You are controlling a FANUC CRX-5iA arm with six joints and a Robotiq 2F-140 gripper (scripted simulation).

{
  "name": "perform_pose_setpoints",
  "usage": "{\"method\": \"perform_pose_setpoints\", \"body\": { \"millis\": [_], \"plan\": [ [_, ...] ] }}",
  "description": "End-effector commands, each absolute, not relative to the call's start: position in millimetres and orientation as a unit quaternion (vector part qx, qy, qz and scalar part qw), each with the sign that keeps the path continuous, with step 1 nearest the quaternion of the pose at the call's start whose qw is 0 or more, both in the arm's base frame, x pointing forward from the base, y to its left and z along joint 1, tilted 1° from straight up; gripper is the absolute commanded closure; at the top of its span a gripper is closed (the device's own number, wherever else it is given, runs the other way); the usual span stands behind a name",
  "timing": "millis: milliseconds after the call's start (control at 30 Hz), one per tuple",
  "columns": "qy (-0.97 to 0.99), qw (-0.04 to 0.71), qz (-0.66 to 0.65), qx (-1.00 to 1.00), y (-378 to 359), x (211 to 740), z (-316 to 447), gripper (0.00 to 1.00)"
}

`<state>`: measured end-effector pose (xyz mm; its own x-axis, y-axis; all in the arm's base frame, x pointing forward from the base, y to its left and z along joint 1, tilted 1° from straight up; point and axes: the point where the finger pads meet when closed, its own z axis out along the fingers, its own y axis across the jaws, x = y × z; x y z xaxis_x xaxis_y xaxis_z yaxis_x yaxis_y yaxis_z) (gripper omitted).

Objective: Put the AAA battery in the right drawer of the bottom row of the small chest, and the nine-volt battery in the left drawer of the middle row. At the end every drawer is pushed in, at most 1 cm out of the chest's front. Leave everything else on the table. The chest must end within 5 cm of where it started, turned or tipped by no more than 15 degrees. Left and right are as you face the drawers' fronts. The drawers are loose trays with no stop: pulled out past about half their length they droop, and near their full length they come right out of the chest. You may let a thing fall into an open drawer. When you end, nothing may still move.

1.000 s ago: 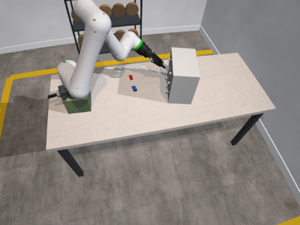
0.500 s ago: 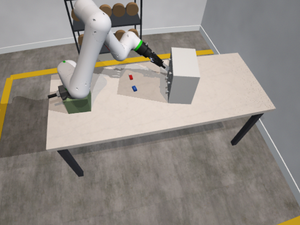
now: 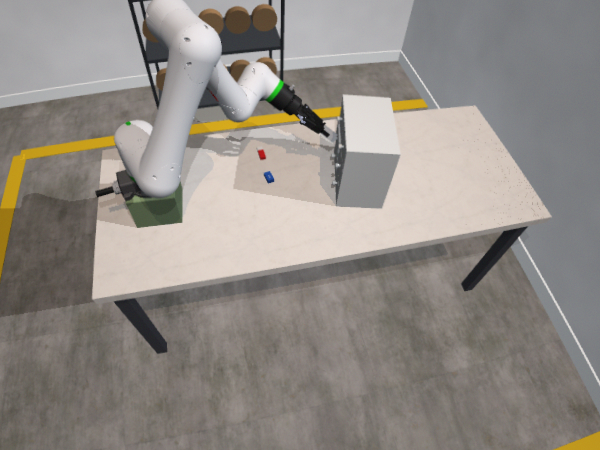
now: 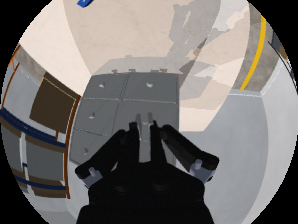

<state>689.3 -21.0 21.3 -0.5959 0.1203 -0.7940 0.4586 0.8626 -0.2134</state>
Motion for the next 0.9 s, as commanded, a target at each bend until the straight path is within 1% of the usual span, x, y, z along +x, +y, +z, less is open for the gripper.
{"method": "perform_pose_setpoints", "body": {
  "millis": [0, 867],
  "plan": [
    [0.818, 0.531, -0.141, 0.172, -20.0, 686.7, 20.6, 0.92],
    [0.82, 0.527, -0.142, 0.171, -7.8, 659.5, 20.4, 0.92]
  ]
}}
